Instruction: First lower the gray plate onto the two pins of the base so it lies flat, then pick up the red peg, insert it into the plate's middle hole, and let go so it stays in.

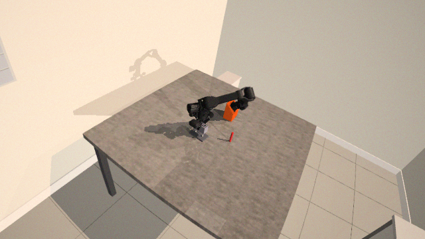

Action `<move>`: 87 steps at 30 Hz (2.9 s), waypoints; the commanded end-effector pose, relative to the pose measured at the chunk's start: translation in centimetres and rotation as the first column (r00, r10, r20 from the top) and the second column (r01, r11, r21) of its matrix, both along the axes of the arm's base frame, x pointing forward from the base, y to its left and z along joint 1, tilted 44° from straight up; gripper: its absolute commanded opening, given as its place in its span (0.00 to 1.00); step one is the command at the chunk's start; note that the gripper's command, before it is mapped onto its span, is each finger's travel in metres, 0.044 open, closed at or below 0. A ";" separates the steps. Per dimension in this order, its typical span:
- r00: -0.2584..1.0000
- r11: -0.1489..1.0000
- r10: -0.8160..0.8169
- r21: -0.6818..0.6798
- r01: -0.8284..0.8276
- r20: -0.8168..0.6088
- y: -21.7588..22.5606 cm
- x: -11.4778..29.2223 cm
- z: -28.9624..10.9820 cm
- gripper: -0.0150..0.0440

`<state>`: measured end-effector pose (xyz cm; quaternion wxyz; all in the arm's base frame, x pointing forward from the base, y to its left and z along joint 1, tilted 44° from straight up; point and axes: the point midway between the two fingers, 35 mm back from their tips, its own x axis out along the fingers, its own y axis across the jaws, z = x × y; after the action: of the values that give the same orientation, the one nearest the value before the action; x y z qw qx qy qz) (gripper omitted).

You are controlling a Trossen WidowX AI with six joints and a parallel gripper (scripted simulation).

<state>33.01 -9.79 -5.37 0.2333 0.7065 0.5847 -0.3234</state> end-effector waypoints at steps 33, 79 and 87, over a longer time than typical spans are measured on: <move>1.000 1.000 0.013 -0.008 -0.013 0.010 2.4 0.5 -2.6 0.25; 0.997 0.998 0.064 -0.020 -0.063 0.052 -3.4 -1.0 8.4 1.00; 0.938 0.964 0.264 -0.075 -0.254 0.225 5.0 -3.7 15.7 1.00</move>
<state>31.10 -8.19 7.44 0.3193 0.6688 0.6207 -0.2558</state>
